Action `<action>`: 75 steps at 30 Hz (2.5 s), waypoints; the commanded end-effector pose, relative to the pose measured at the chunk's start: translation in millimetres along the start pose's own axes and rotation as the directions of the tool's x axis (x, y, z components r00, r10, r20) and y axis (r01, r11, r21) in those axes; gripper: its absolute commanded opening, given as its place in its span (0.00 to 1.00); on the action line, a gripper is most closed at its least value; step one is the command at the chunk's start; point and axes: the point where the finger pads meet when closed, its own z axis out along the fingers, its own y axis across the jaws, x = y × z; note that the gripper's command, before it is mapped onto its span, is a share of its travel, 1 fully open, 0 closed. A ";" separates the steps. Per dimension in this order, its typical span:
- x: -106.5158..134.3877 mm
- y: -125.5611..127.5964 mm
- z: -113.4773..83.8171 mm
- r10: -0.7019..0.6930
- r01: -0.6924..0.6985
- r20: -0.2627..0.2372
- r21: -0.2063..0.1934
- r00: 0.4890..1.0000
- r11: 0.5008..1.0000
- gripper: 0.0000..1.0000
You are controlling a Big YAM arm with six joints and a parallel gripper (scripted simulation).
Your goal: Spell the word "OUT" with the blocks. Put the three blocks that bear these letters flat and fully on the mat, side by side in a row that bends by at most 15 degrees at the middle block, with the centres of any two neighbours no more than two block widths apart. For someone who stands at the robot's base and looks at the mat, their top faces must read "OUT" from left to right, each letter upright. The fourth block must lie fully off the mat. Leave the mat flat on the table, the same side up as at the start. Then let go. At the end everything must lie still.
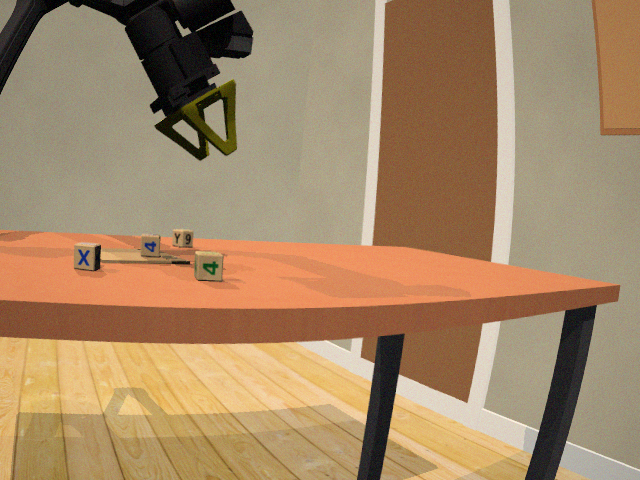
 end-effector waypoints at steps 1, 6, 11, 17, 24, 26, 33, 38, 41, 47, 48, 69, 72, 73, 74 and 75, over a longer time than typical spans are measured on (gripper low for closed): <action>-7.6 0.1 -0.9 -0.011 0.011 0.011 0.004 1.000 1.000 1.00; -7.6 0.1 -0.9 -0.011 0.011 0.011 0.004 1.000 1.000 1.00; -21.5 -2.8 -7.1 -0.032 0.031 0.026 0.014 0.999 0.999 1.00; -37.6 51.0 -2.1 0.042 -0.040 -0.132 0.013 0.990 0.999 1.00; -26.2 124.0 -12.9 0.130 -0.118 -0.369 0.057 0.920 0.991 1.00; -22.3 140.2 -18.8 0.144 -0.126 -0.420 0.072 0.896 0.989 1.00; -5.8 172.8 -30.9 0.185 -0.144 -0.554 0.116 0.812 0.983 1.00; 17.9 164.7 -32.8 0.230 -0.186 -0.574 0.136 0.786 0.973 1.00; 7.7 163.0 -30.9 0.213 -0.168 -0.553 0.132 0.806 0.977 1.00; 12.4 163.9 -28.7 0.211 -0.168 -0.558 0.129 0.802 0.977 1.00; 19.0 170.1 -21.8 0.198 -0.160 -0.572 0.117 0.796 0.980 1.00; 25.5 169.9 13.5 0.183 -0.143 -0.532 0.116 0.827 0.983 0.64; 25.5 169.9 13.5 0.183 -0.143 -0.532 0.116 0.827 0.983 0.64; 25.5 169.9 13.5 0.183 -0.143 -0.532 0.116 0.827 0.983 0.64; 25.5 169.9 13.5 0.183 -0.143 -0.532 0.116 0.827 0.983 0.64; 25.5 169.9 13.5 0.183 -0.143 -0.532 0.116 0.827 0.983 0.64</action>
